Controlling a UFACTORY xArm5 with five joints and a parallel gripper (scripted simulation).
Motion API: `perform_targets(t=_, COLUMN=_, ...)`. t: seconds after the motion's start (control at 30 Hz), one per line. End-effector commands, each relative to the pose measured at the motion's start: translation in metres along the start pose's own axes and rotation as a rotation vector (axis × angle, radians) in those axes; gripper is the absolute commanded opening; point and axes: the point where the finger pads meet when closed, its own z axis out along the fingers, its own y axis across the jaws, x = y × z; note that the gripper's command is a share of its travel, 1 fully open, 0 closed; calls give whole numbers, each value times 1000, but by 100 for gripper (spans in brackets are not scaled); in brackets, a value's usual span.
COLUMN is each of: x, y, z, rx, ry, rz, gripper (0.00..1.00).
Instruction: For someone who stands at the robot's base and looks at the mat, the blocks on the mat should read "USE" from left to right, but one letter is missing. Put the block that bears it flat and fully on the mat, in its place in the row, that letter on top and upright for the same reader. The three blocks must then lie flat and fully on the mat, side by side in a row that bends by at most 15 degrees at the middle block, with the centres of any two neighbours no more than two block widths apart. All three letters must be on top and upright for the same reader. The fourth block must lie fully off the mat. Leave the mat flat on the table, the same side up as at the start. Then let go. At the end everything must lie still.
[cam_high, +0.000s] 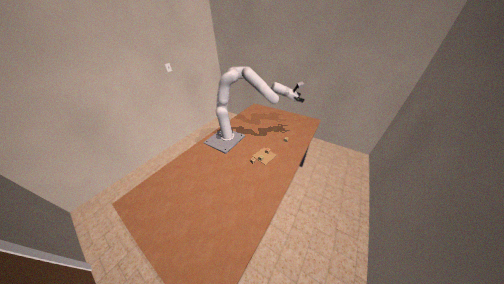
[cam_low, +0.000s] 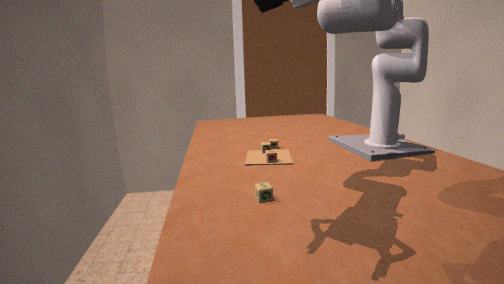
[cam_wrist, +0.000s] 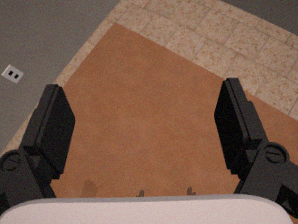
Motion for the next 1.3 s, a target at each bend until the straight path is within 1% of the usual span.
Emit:
perform_targets(t=0.0, x=2, y=0, z=-1, rx=1, ry=4, rz=0, gripper=100)
perform_targets(t=0.57, x=2, y=0, z=-1, rx=1, ry=4, rz=0, gripper=100)
perform_targets(t=0.63, x=0, y=2, z=2, rx=-5, ry=-8, rz=-4, gripper=100)
perform_targets(t=0.7, x=-7, y=11, z=8, rx=-21, ry=-46, rz=-17, gripper=100)
perform_targets(t=0.8, x=-27, y=34, z=23, rx=-62, ry=-154, rz=-51, gripper=100)
perform_targets(t=0.87, x=-36, y=44, z=28, rx=-76, ry=-198, rz=-63, gripper=100)
perform_targets(t=1.03, x=-62, y=72, z=39, rx=-113, ry=-334, rz=-99, gripper=100)
perform_targets(t=1.1, x=-62, y=72, z=39, rx=-113, ry=-334, rz=-99, gripper=100)
perform_targets(t=1.13, x=-76, y=87, z=42, rx=-129, ry=-406, rz=-115, gripper=100)
perform_targets(t=1.17, x=-80, y=91, z=43, rx=-132, ry=-423, rz=-119, gripper=100)
perform_targets(t=1.2, x=-80, y=91, z=43, rx=-132, ry=-423, rz=-119, gripper=100)
perform_targets(t=1.23, x=-90, y=101, z=44, rx=-141, ry=-476, rz=-129, gripper=100)
perform_targets(t=1.27, x=-94, y=106, z=44, rx=-144, ry=-498, rz=-133, gripper=100)
